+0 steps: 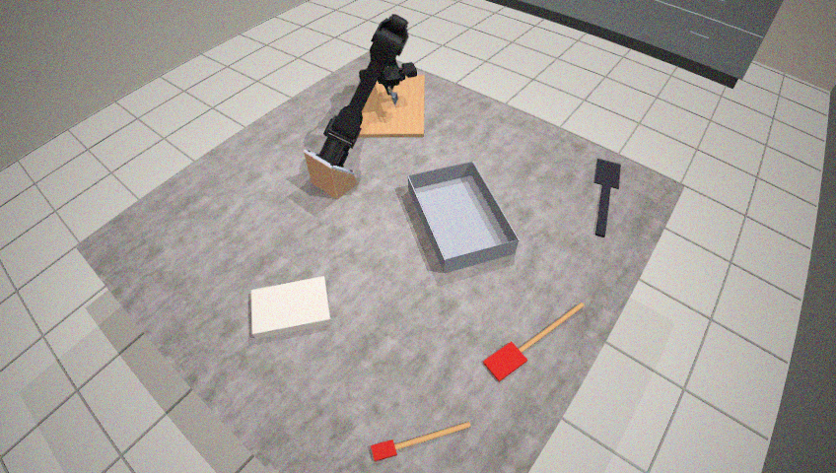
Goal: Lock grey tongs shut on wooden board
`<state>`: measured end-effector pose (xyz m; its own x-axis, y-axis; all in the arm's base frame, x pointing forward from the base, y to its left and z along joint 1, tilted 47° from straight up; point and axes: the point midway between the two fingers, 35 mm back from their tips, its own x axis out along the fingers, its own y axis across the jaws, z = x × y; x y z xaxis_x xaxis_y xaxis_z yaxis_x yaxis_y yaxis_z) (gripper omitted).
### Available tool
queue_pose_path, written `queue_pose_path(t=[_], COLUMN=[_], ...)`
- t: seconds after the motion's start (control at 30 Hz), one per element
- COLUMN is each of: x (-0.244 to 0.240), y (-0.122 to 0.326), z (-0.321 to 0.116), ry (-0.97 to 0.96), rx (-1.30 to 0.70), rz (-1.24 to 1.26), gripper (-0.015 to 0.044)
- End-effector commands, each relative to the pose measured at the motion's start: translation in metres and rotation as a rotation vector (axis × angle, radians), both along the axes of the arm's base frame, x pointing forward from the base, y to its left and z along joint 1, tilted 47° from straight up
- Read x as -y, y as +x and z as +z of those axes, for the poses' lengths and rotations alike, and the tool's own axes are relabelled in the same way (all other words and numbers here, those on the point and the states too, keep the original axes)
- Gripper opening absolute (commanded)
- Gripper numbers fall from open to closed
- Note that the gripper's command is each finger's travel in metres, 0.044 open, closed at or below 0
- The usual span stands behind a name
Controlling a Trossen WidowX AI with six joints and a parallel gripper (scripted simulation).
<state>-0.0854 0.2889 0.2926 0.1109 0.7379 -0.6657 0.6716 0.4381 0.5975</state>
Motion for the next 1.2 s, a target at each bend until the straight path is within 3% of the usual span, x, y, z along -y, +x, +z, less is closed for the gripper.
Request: queue_pose_path(t=[0.0,0.67,0.9,1.17], x=[0.000,0.000,0.012,0.073], y=[0.000,0.000,0.030,0.098], z=[0.000,0.000,0.007,0.025], ry=[0.000,0.000,-0.020,-0.040], rx=[0.000,0.000,-0.001,-0.004], rz=[0.000,0.000,-0.003,-0.003], gripper=[-0.0097,0.0428,0.0440,0.0440])
